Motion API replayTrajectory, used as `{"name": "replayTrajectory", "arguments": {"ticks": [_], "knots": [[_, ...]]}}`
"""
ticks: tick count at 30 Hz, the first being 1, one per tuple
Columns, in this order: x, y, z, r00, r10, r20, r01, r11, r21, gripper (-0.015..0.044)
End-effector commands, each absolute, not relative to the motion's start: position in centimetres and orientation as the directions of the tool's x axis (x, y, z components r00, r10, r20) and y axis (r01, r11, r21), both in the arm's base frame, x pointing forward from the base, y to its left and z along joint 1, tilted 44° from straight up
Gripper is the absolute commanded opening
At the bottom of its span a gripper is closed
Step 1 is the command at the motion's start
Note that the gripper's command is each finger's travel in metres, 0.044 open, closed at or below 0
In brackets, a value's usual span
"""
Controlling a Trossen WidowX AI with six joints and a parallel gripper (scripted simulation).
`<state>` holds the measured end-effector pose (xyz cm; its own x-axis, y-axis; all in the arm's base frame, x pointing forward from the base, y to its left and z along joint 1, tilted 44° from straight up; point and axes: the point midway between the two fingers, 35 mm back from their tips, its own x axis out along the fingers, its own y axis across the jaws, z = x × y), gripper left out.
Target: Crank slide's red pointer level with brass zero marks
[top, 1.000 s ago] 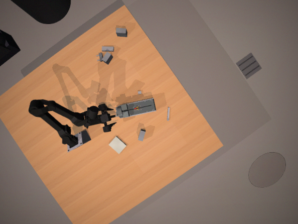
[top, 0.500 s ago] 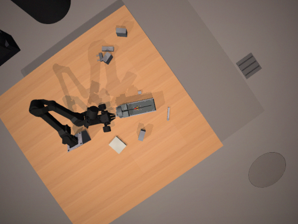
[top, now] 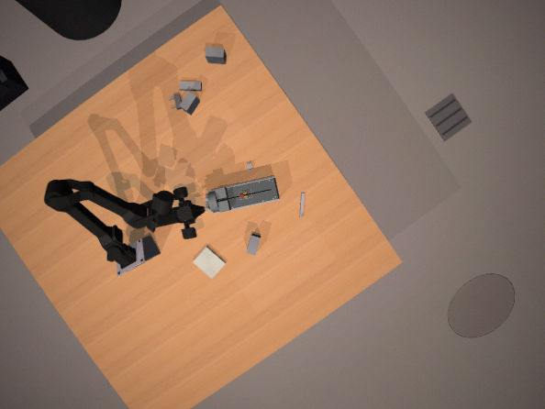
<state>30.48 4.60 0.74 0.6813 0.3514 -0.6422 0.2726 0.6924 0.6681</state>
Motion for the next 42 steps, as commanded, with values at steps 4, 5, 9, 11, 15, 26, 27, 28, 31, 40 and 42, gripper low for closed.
{"name": "replayTrajectory", "arguments": {"ticks": [4,5,9,11,15,26,27,28,31,40,42], "knots": [[30.7,4.7,1.7,0.684,0.352,-0.638,0.272,0.690,0.671,0.0000],[30.7,4.7,1.9,0.684,0.352,-0.638,0.272,0.690,0.671,0.0000],[30.9,4.9,2.4,0.685,0.352,-0.638,0.271,0.689,0.672,0.0000],[30.9,5.1,2.6,0.685,0.352,-0.638,0.271,0.689,0.672,0.0000],[31.1,5.4,3.0,0.685,0.352,-0.638,0.271,0.689,0.672,0.0000],[31.3,6.0,3.4,0.685,0.353,-0.638,0.271,0.689,0.672,0.0000],[31.3,6.0,3.4,0.685,0.353,-0.638,0.271,0.689,0.672,0.0000],[31.3,6.0,3.5,0.685,0.353,-0.638,0.271,0.689,0.672,0.0000],[31.4,6.2,3.5,0.685,0.353,-0.638,0.271,0.689,0.672,0.0000],[31.5,6.5,3.6,0.685,0.353,-0.637,0.271,0.689,0.673,0.0000],[31.5,6.6,3.7,0.685,0.353,-0.637,0.271,0.689,0.673,0.0000]]}}
